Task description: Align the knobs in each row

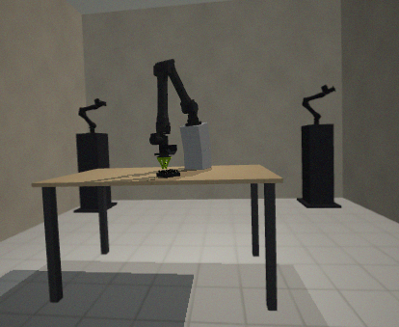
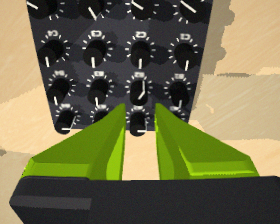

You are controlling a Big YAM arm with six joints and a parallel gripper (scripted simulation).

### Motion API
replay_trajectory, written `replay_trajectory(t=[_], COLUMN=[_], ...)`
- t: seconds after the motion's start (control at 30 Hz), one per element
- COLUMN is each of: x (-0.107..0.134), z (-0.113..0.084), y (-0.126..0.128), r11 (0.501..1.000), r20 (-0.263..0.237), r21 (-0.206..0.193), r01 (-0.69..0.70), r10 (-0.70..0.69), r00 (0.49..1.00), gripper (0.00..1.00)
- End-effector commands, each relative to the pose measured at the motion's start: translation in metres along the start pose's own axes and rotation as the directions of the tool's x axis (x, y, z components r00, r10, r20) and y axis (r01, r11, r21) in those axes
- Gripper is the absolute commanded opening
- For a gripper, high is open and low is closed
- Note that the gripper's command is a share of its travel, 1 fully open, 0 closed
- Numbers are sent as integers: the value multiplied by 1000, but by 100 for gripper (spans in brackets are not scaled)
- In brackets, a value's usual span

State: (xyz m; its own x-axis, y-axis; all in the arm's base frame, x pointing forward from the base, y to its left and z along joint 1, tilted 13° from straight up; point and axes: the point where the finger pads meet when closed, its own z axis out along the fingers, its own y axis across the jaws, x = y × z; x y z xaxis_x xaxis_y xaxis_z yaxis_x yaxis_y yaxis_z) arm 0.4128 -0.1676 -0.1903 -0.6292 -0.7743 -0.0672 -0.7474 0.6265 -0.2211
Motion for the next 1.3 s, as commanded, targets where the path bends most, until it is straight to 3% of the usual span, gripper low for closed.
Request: replay_trajectory(t=[0.0,1.27], x=[2,0], z=[5,5], y=[2,6], r11=[1000,1000], r20=[2,2], r21=[-5,-7], r01=[2,3], r10=[-2,-2], r00=[1000,1000], gripper=[19,19])
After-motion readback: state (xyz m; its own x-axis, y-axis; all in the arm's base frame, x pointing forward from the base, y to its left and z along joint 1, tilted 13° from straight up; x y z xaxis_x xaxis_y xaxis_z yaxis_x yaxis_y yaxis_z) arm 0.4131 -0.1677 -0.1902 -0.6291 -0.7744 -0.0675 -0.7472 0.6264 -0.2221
